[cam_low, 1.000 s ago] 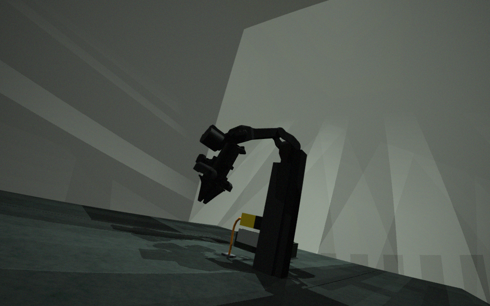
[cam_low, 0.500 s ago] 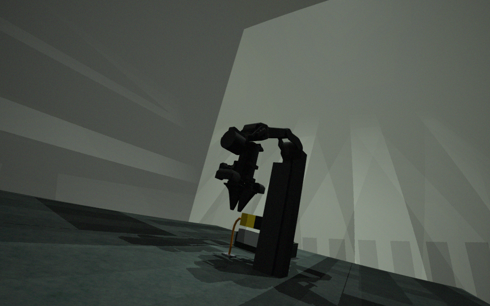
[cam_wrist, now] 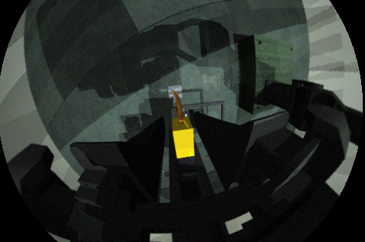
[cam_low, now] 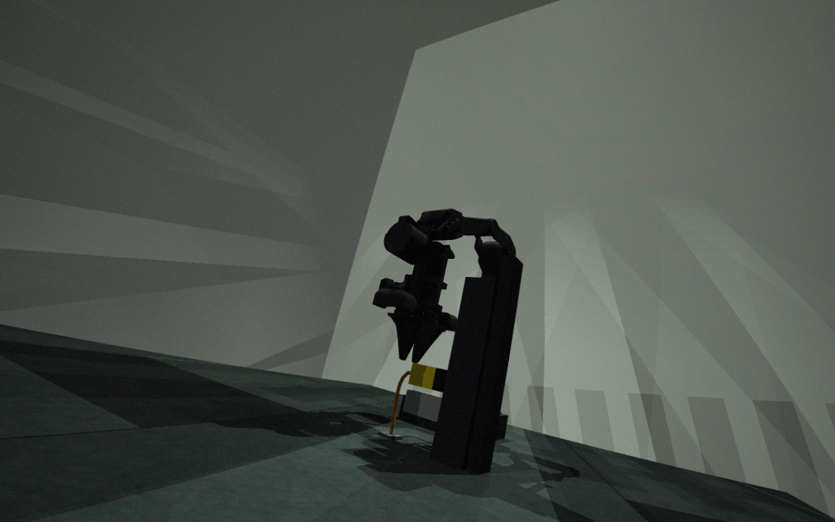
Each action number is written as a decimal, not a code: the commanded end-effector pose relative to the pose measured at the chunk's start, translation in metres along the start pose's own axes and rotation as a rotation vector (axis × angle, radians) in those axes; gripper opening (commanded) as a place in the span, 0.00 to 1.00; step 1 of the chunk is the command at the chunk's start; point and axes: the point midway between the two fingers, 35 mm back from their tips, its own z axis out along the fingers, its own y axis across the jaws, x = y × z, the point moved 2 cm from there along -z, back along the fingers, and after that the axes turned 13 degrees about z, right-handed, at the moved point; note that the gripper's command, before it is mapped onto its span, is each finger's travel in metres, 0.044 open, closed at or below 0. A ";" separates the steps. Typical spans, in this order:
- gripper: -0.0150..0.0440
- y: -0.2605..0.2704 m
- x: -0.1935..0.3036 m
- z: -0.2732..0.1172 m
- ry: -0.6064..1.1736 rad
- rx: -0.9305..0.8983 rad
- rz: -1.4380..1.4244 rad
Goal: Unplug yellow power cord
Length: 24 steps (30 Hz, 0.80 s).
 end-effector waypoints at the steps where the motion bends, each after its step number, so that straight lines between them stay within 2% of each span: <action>1: 0.53 -0.003 0.007 0.000 0.004 0.005 0.003; 24: 0.53 -0.009 0.027 0.008 0.006 0.005 0.003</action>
